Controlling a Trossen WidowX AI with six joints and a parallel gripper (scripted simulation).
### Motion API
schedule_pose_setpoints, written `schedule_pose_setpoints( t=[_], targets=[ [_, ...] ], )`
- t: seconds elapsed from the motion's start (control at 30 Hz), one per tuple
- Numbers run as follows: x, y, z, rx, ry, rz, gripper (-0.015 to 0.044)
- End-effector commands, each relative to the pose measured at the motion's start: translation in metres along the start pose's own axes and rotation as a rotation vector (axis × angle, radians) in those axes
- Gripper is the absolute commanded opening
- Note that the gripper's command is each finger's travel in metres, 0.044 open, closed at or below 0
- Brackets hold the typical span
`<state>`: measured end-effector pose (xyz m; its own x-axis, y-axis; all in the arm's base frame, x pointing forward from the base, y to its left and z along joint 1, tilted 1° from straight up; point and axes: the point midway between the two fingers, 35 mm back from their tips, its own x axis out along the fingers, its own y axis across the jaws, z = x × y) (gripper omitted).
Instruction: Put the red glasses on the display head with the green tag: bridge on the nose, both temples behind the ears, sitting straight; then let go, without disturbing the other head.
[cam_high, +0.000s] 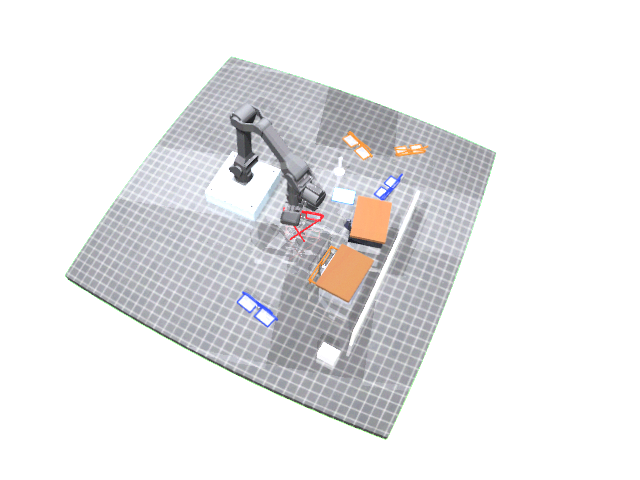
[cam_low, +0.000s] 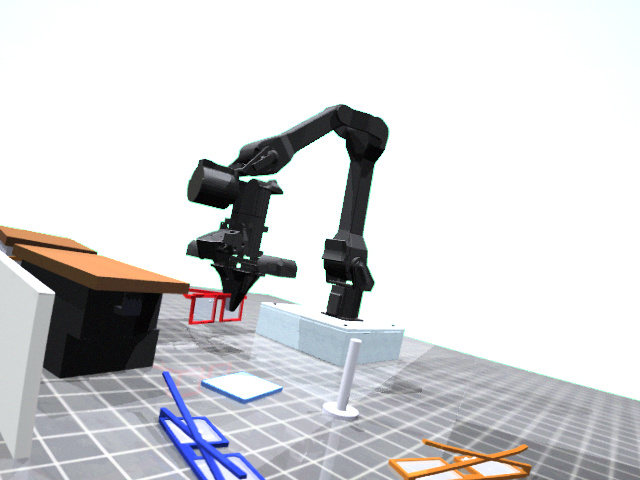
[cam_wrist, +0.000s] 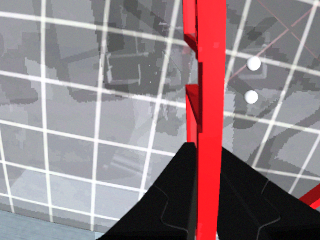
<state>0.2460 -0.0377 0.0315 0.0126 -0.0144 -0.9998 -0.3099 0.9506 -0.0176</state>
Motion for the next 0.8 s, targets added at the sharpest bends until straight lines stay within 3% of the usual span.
schedule_pose_setpoints(
  t=[0.0,0.27,0.77],
  targets=[
    [-0.025,-0.002,0.003,0.001,-0.014,-0.01,0.0],
    [-0.066,-0.002,0.001,0.0,-0.012,-0.011,0.0],
    [-0.068,0.031,0.029,-0.294,-0.014,-0.009,0.0]
  ],
)
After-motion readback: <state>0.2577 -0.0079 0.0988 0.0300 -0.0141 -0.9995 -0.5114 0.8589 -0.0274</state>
